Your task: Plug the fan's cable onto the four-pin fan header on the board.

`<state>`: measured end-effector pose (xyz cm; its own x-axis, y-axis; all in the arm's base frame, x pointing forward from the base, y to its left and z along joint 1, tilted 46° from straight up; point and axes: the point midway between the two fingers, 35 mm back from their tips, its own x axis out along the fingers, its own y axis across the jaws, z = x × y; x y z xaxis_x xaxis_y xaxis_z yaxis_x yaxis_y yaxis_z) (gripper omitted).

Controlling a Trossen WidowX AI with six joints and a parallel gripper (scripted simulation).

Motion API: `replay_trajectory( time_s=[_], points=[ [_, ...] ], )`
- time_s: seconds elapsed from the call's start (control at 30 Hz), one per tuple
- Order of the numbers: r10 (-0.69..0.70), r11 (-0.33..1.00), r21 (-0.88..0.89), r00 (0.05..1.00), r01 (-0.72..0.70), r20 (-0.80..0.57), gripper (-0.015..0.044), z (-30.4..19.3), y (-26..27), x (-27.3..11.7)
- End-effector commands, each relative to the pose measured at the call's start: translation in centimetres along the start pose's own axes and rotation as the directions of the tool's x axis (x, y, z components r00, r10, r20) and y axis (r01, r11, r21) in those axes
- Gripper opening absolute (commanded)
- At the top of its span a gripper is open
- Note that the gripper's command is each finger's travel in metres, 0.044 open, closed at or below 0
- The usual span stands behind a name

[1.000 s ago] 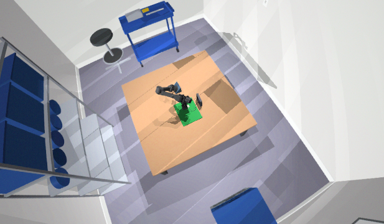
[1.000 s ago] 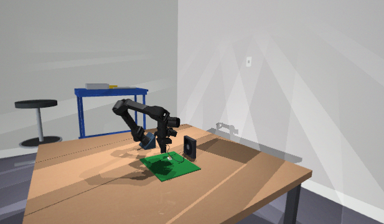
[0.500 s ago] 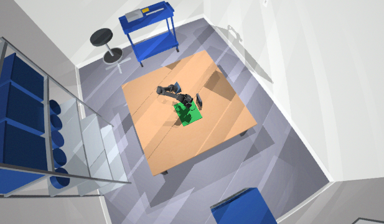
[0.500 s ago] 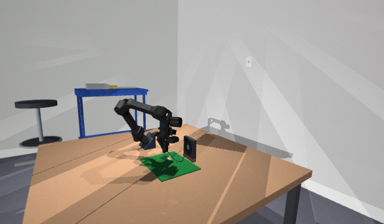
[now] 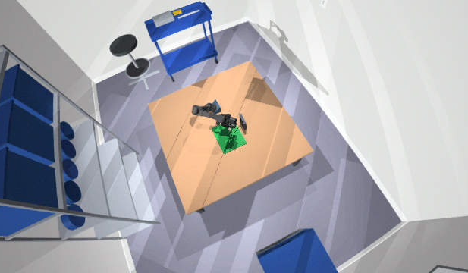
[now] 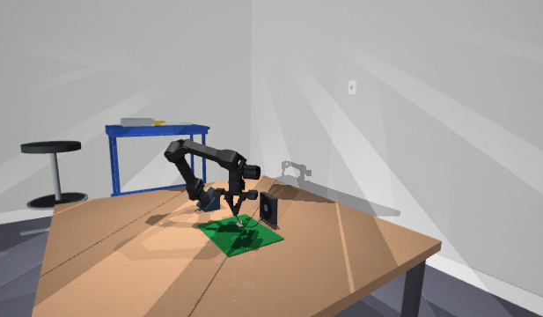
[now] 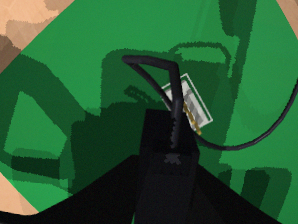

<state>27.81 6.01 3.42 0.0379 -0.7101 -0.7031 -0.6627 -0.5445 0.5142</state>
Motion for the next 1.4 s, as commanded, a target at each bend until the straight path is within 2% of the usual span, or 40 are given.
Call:
replay_trajectory(
  time_s=[0.0,0.4,0.5,1.37],
  points=[
    [-0.005,0.986,-0.166,1.000,0.005,0.002,0.0000,0.4,-0.6,-0.1],
    [-0.004,0.834,-0.551,1.000,0.004,0.001,0.0000,1.1,-1.4,0.0],
    [-0.004,0.805,-0.594,1.000,0.004,0.001,0.0000,1.2,-1.5,0.1],
    [-0.004,0.799,-0.601,1.000,0.004,0.001,0.0000,0.7,-2.1,-0.2]
  ],
)
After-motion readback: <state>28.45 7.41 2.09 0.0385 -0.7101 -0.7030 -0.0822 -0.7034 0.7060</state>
